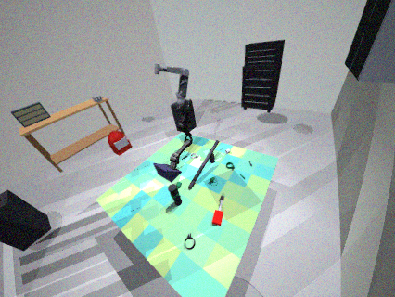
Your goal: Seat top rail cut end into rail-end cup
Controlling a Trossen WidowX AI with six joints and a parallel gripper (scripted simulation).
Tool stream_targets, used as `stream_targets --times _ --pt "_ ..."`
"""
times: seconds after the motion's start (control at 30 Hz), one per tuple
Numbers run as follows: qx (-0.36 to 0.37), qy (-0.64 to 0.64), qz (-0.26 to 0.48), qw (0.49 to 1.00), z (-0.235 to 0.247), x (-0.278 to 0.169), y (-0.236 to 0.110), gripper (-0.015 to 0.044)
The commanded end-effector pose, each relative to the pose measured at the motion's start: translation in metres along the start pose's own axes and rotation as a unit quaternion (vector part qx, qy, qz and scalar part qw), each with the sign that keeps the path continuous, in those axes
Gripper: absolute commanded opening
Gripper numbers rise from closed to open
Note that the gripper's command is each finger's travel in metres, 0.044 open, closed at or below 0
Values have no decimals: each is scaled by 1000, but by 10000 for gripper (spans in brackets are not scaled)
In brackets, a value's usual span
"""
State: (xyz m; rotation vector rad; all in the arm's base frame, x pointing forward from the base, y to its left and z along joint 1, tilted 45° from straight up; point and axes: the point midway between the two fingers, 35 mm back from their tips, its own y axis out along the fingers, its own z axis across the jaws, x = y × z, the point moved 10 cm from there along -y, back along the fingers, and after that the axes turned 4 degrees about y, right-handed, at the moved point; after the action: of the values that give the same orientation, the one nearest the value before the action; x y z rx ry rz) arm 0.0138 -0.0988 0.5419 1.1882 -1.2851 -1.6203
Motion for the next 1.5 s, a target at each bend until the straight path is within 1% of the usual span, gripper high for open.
stream_targets --times 0.0,0.03,0.13,0.33,0.43,0.57,0.67,0.77,0.87,0.97,1.13,1.3,1.4,1.47 --pt "-1 2 -1 1000 -1 1 0 426" --pt "-3 6 -4 1000 -3 2 -1 440" --pt "-24 12 -26 999 -17 12 -3 440" --pt "-94 -61 -72 991 -38 35 -4 440" --pt "-176 -131 -105 970 -61 57 -9 440" --pt "-297 -213 -123 923 -93 83 -21 440" --pt "-390 -266 -116 874 -116 101 -35 440" --pt "-484 -313 -91 812 -138 119 -52 440" --pt "-570 -344 -48 745 -159 133 -72 440" --pt "-645 -359 10 674 -177 144 -94 440" --pt "-747 -345 146 549 -204 155 -138 440" --pt "-794 -285 302 445 -222 156 -181 440" --pt "-793 -221 412 390 -229 151 -210 440" --pt "-780 -176 476 367 -232 146 -226 440"
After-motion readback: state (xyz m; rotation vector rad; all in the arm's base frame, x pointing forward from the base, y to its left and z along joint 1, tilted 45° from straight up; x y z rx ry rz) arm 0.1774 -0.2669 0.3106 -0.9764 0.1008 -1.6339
